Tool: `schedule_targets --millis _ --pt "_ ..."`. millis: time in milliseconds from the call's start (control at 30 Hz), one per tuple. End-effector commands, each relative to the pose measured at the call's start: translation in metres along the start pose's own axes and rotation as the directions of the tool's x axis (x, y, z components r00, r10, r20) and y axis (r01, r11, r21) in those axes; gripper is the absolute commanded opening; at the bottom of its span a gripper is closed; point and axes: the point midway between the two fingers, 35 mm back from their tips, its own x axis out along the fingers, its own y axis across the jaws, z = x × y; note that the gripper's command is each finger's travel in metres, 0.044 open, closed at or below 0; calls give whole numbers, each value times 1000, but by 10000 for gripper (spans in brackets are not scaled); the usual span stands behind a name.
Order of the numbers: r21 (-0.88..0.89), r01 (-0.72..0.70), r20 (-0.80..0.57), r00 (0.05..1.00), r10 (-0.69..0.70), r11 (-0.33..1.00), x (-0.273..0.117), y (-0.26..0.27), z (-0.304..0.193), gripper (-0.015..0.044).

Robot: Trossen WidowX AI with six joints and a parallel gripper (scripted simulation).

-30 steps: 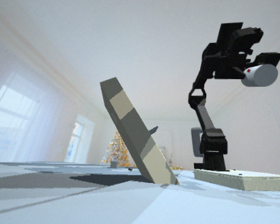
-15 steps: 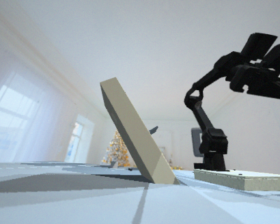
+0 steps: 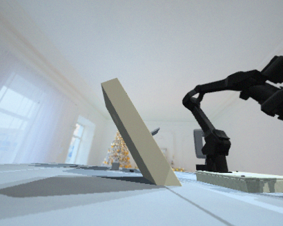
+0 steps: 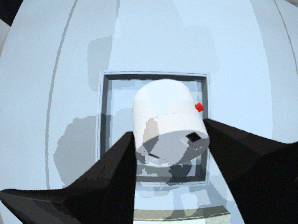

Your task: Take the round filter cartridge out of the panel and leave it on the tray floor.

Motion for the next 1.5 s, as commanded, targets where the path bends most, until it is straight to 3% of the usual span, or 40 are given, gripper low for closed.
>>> schedule_targets --millis 0,800,1333,1467 --pt "-30 -12 12 1000 12 999 3 7 -4 0" --pt "-30 -12 12 1000 12 999 68 7 -41 0" --pt "-24 -9 10 1000 9 1000 66 7 -40 420" --pt "-24 -9 10 1000 9 1000 64 7 -39 440"
